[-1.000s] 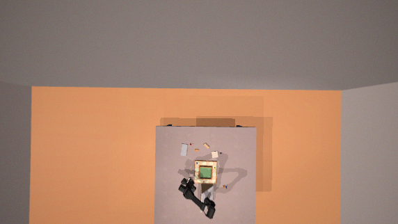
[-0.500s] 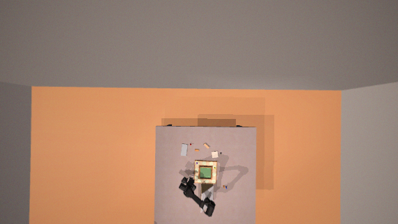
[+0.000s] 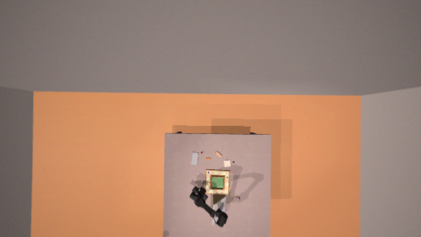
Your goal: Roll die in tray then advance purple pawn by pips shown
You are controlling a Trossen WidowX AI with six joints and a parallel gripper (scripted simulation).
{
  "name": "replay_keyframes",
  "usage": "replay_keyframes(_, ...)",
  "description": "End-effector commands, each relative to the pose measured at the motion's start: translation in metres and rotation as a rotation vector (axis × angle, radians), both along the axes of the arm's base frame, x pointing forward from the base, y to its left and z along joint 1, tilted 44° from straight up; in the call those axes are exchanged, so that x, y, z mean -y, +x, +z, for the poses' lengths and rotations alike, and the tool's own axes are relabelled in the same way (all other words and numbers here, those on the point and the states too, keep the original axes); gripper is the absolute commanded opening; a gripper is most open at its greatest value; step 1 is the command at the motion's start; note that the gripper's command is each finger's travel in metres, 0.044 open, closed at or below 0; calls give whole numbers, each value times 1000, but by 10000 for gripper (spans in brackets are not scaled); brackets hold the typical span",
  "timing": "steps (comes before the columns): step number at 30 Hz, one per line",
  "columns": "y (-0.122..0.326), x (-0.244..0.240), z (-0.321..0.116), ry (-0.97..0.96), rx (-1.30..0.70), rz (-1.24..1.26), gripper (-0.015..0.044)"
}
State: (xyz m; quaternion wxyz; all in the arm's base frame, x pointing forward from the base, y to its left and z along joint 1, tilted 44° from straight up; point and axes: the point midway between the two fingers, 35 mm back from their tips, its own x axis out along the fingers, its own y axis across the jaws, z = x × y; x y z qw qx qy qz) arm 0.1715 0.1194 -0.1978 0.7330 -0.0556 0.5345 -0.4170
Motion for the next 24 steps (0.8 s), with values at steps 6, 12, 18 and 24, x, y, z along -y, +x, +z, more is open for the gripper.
replay_keyframes(6, 0, 2, -1, -6, -2, 7, 91)
replay_keyframes(12, 0, -2, 2, -6, -2, 8, 0)
replay_keyframes(18, -5, -41, 34, 0, -4, 8, 0)
replay_keyframes(24, -18, -76, 75, -1, -5, 8, 0)
